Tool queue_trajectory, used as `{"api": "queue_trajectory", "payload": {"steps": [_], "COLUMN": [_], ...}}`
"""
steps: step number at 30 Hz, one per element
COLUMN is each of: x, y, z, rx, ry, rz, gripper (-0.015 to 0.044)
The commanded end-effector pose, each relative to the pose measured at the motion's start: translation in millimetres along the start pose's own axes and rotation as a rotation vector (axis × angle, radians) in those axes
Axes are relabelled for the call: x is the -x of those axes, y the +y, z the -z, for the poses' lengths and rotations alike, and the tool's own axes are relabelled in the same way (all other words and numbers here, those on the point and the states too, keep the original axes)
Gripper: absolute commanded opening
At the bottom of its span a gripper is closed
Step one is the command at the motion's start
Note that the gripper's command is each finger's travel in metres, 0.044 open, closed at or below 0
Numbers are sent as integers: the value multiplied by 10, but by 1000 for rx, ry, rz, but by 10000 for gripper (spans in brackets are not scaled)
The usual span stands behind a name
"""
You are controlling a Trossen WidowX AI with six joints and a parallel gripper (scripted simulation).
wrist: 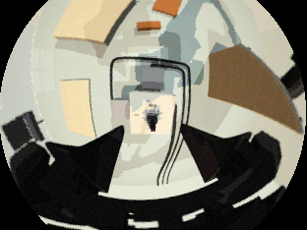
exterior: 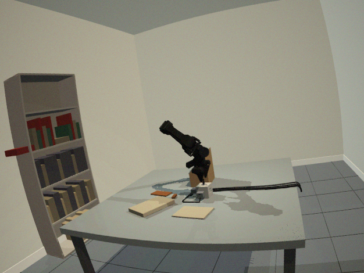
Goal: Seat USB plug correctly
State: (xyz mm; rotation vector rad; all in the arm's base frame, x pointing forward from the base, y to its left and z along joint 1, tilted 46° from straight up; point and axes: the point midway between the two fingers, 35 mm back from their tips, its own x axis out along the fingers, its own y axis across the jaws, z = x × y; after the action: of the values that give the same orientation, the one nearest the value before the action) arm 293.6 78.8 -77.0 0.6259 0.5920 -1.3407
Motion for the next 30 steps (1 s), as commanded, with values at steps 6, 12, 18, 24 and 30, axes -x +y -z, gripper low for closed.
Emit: {"api": "queue_trajectory", "payload": {"steps": [6, 12, 18, 24, 30], "x": [2, 2, 2, 2, 2], "y": [2, 2, 2, 2, 2], "z": [-1, -1, -1, -1, -1], "rx": [-1, -1, -1, -1, -1], "ry": [0, 0, 0, 0, 0], "rz": [-1, -1, -1, -1, -1], "gripper": [178, 20, 0, 0, 0]}}
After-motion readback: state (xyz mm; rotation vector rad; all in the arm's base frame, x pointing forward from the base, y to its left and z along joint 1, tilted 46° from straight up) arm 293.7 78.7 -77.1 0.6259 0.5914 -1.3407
